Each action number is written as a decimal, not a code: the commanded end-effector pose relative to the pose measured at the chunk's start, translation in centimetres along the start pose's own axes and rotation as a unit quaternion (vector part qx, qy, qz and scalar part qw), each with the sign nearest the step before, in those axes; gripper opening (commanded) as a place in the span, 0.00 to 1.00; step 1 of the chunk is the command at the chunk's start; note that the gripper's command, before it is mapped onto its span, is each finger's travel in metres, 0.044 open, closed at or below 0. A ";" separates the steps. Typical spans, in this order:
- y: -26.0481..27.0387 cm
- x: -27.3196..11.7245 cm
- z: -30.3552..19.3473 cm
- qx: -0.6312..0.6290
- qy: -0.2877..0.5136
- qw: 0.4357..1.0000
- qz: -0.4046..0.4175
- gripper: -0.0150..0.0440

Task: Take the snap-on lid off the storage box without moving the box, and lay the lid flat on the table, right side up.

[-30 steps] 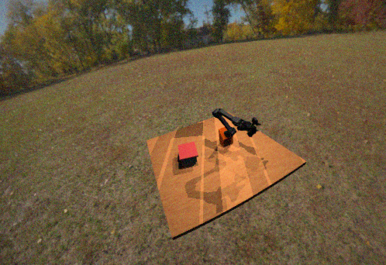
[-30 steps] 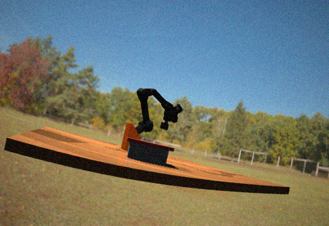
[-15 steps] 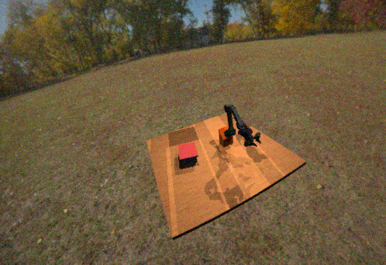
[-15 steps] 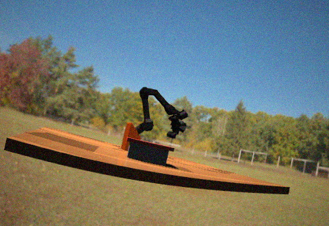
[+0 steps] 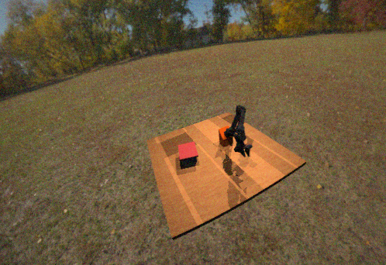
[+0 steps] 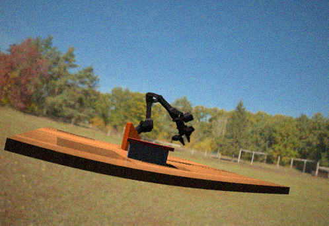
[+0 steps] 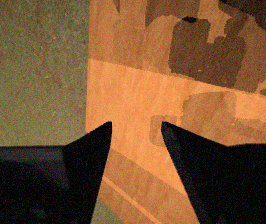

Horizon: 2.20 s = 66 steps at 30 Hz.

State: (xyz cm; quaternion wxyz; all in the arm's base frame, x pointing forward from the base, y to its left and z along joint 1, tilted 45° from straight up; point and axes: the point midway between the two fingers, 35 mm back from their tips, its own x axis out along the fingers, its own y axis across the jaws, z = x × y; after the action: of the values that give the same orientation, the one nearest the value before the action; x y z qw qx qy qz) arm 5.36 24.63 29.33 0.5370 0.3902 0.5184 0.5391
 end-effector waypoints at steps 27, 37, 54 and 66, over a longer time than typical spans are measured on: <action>-22.8 -19.5 20.3 0.470 -0.472 0.744 -0.043 0.65; -31.4 -29.3 17.2 0.611 -0.576 0.542 0.046 0.65; -35.4 -24.0 17.0 0.611 -0.575 0.542 0.047 0.65; -36.2 -23.7 18.0 0.611 -0.575 0.542 0.047 0.65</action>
State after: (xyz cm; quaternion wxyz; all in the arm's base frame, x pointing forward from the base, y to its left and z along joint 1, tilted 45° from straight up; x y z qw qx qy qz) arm 31.65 -0.41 0.22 0.3257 0.8735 0.2843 -0.2239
